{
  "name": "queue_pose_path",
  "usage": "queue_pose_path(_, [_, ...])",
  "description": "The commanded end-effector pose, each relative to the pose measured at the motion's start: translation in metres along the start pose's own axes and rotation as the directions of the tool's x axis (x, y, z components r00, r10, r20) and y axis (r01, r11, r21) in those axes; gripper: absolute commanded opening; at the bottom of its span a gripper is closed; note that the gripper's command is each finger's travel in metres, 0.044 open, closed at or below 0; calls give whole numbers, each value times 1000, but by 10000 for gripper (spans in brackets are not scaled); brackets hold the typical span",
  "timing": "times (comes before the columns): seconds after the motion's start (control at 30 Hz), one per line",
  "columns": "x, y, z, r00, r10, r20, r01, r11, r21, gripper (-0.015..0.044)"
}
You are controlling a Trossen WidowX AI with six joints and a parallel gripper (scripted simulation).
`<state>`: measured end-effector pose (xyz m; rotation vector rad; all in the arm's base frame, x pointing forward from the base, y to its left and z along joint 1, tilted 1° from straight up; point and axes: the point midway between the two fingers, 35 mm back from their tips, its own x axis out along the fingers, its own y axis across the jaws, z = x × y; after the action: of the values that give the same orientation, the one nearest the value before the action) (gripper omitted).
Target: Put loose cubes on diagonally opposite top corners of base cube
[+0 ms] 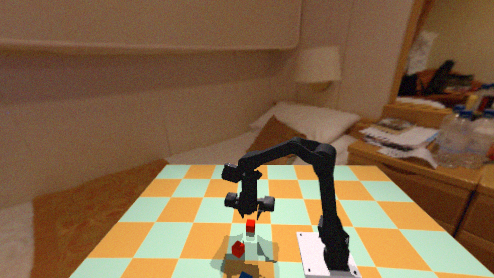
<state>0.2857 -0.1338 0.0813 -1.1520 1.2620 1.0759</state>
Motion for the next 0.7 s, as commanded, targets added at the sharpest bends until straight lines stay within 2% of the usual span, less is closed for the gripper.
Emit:
queue_pose_path(0.0, [6,1,1,1000,2,5,-2,1000,-4,265])
queue_pose_path(0.63, [35,1,1,1000,2,5,-2,1000,-4,265])
queue_pose_path(0.67, [35,1,1,1000,2,5,-2,1000,-4,239])
